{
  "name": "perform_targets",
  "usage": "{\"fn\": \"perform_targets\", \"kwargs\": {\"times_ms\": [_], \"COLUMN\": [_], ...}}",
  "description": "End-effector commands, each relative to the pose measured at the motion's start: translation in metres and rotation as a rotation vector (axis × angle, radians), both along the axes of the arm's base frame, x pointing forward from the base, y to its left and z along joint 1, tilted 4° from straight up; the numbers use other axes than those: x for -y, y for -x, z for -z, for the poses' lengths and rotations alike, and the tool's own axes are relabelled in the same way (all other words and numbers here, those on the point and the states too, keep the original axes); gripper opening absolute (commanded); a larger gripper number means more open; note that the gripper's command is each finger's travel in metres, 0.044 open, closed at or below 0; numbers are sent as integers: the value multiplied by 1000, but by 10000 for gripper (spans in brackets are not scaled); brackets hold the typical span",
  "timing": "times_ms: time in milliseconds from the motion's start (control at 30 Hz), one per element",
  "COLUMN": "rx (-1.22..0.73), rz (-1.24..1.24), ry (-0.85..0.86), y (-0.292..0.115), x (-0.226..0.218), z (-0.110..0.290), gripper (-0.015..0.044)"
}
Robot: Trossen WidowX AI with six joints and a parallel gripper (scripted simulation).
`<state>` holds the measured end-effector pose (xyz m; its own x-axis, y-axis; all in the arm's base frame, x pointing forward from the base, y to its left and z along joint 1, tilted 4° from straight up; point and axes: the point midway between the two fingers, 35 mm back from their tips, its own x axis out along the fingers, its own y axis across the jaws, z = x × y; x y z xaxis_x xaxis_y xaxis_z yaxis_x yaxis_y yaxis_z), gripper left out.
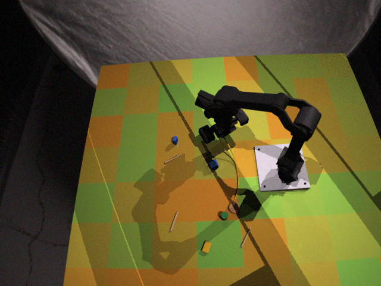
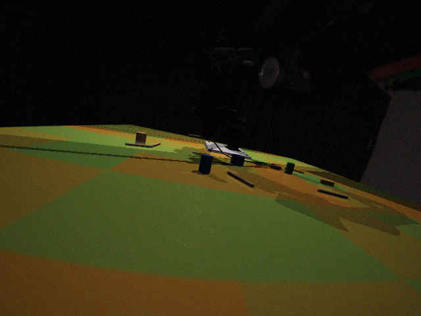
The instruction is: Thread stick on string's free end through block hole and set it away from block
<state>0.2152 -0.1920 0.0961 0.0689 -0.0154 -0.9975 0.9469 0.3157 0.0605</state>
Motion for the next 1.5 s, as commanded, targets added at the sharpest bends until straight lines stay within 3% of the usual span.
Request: {"fn": "perform_targets", "kwargs": {"times_ms": [0, 1467], "rx": [-9, -92], "rz": [48, 557], "ry": [-4, -39], "y": [-3, -27], "x": [-4, -58], "z": [0, 1], "gripper": [0, 0]}}
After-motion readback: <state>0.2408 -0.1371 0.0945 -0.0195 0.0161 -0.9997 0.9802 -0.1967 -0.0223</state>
